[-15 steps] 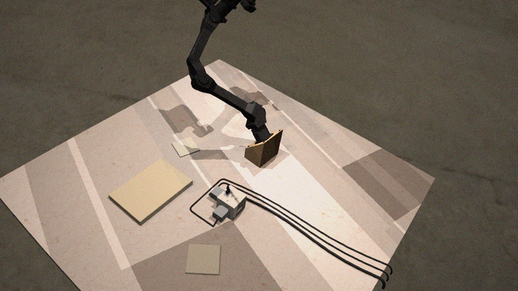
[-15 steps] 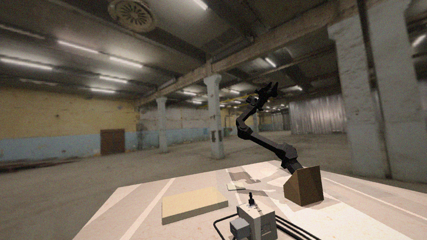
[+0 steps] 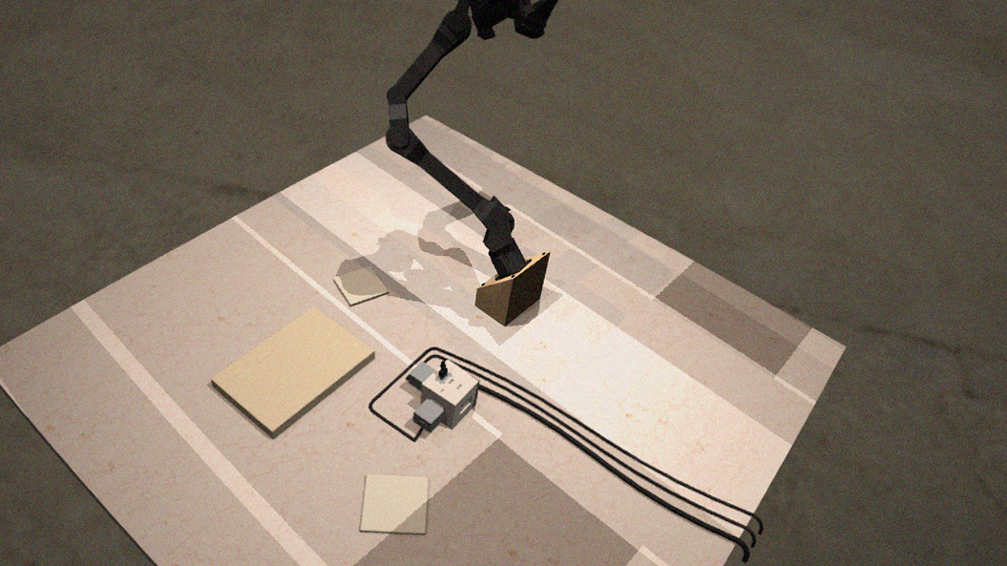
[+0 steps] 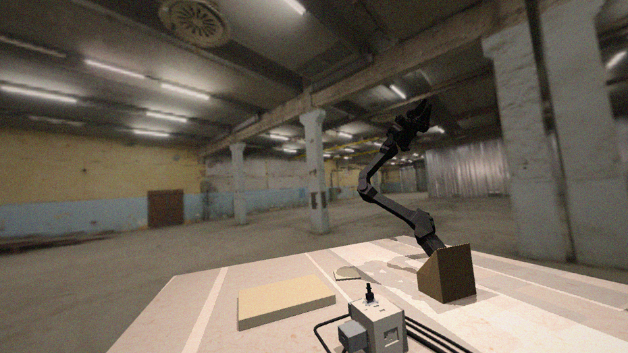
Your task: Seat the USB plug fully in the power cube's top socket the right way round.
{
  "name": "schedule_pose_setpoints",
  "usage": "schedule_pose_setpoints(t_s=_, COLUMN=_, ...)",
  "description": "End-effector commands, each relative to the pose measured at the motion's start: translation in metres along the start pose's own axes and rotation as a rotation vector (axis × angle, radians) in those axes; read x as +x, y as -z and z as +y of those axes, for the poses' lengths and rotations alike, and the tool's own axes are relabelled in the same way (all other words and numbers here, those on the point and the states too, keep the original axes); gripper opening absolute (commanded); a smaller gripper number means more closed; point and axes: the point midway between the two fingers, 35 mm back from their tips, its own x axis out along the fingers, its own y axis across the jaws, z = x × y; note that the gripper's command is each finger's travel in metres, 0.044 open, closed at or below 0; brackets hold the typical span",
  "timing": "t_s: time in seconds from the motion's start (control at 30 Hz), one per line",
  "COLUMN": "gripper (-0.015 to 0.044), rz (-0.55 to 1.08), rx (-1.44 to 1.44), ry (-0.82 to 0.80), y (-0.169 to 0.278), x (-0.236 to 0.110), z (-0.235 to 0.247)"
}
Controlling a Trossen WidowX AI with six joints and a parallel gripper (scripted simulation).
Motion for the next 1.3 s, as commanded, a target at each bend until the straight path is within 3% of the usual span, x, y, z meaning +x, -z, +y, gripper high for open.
schedule_pose_setpoints(t_s=0.0, gripper=0.044, rz=-0.082, rx=-0.024, ry=0.194, y=-0.006, x=0.051, z=-0.054)
schedule_pose_setpoints(t_s=0.3, gripper=0.044, rz=-0.258, rx=0.021, ry=0.568, y=-0.05, x=0.109, z=-0.175)
schedule_pose_setpoints(t_s=0.63, gripper=0.044, rz=-0.394, rx=0.152, ry=0.91, y=-0.104, x=0.118, z=-0.314)
schedule_pose_setpoints(t_s=0.93, gripper=0.044, rz=-0.592, rx=0.327, ry=1.279, y=-0.152, x=0.074, z=-0.438)
schedule_pose_setpoints(t_s=1.27, gripper=0.044, rz=-0.876, rx=0.598, ry=1.677, y=-0.18, x=-0.025, z=-0.554)
